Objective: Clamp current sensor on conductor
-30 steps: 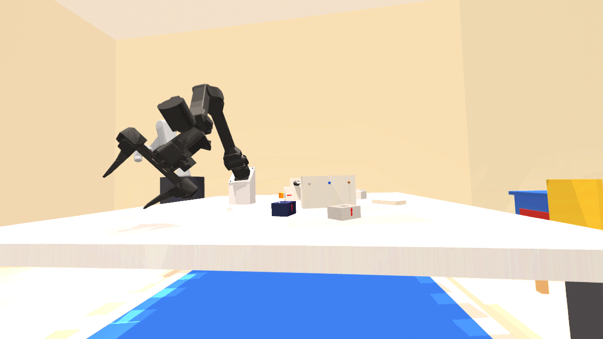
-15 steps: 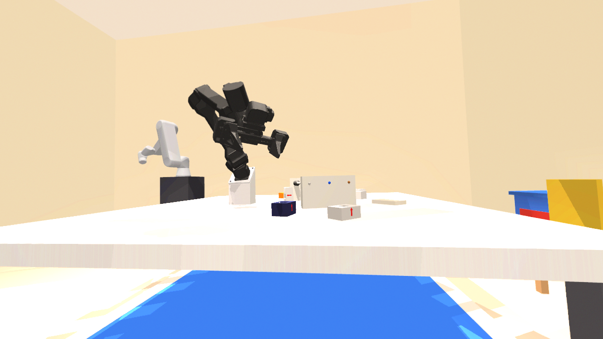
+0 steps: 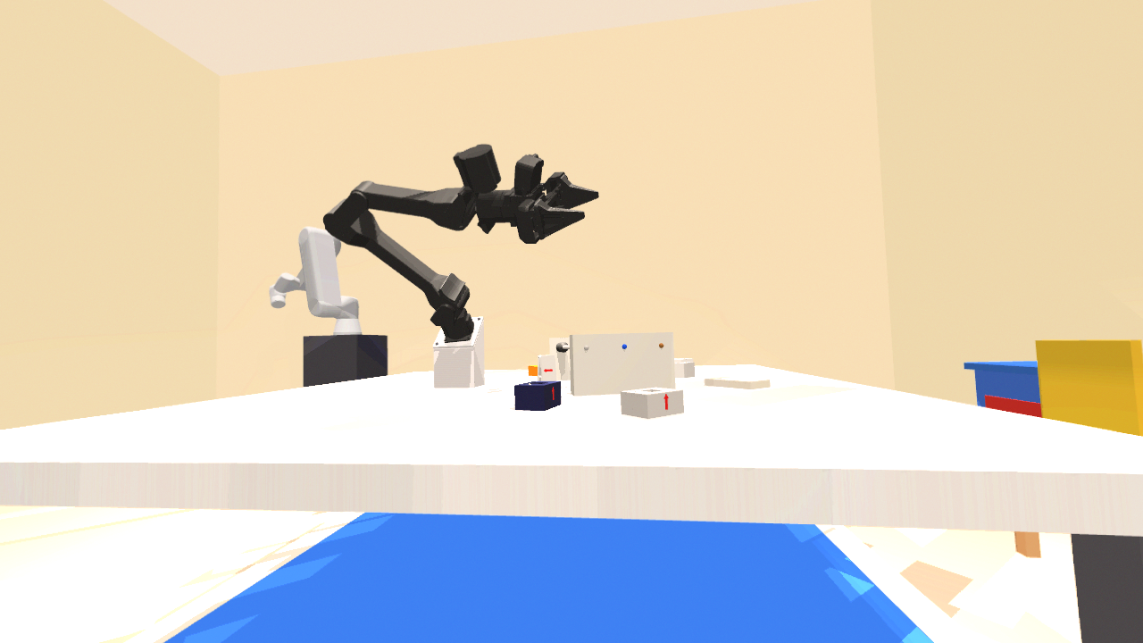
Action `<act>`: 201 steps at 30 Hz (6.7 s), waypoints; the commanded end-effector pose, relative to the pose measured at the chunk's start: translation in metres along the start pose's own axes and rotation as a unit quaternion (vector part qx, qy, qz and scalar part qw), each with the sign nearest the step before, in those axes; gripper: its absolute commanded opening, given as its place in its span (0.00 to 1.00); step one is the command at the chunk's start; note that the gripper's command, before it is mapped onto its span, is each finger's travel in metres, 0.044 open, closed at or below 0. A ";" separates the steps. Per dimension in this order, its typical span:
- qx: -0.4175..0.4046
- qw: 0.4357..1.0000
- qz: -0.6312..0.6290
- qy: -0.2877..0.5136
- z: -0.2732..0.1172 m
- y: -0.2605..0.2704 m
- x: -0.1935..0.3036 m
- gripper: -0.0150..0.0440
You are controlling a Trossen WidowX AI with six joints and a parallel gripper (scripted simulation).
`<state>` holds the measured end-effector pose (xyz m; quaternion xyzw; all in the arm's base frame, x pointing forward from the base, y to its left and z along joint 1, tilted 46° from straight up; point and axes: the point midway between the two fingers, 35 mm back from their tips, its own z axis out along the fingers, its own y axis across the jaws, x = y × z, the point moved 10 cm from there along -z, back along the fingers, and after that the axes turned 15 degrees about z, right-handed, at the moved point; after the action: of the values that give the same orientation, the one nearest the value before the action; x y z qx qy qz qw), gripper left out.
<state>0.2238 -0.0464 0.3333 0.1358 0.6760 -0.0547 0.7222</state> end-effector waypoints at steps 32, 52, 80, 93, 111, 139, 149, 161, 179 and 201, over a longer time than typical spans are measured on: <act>0.014 0.780 -0.307 0.545 -0.035 0.189 0.273 1.00; 0.040 0.710 -0.440 0.548 -0.068 0.200 0.316 1.00; 0.198 0.611 -0.422 0.640 -0.037 0.051 0.235 1.00; 0.198 0.611 -0.422 0.640 -0.034 0.035 0.249 1.00; 0.200 0.610 -0.423 0.639 -0.033 0.012 0.265 1.00; 0.193 0.614 -0.418 0.640 -0.031 0.050 0.240 0.25; 0.196 0.611 -0.420 0.641 -0.041 0.095 0.203 0.25; 0.263 0.651 -0.356 0.617 -0.030 0.113 0.196 0.25; 0.456 0.734 -0.112 0.490 0.020 0.133 0.212 0.25; 0.604 0.725 0.166 0.287 0.074 0.145 0.239 0.25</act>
<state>0.3491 0.0980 0.1185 0.6507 0.6541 -0.2945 0.2491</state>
